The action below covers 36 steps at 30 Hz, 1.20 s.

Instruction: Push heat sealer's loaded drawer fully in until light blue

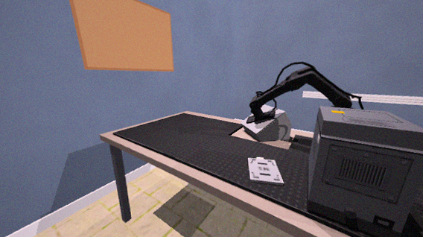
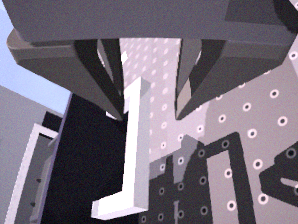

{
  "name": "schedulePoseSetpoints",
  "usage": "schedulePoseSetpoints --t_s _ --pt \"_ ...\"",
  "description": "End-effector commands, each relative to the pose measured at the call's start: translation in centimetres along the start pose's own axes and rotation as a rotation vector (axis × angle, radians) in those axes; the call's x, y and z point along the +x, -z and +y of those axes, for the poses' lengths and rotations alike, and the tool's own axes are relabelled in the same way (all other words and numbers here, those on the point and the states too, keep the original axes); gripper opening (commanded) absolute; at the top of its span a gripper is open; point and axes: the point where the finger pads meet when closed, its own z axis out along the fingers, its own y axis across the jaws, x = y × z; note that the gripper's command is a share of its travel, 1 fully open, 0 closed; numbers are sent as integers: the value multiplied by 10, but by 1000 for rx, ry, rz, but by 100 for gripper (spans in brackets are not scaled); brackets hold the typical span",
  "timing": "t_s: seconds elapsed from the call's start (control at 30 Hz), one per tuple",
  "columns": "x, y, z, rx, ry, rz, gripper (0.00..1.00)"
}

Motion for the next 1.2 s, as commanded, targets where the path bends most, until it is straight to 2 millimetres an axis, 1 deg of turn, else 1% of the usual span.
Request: schedulePoseSetpoints --t_s 0.0,0.13,0.27,0.43,0.5,0.53,0.77,0.9,1.0,1.1,1.17 --pt "-5 10 -16 27 -31 -44 30" --pt "-3 1 -17 20 -34 -29 30" --pt "-5 3 -16 25 -32 -39 30" --pt "-3 -5 -17 20 -34 -28 30" --pt "-3 -5 -17 20 -34 -28 30" --pt "-6 1 -16 28 -31 -44 30" --pt "-4 -9 -17 22 -34 -30 30" --pt "-5 -9 -17 25 -32 -37 30" --pt "-4 -13 -17 23 -34 -31 30" --pt "-5 -11 -17 26 -32 -38 30" --pt "-4 -14 -17 24 -33 -34 30"
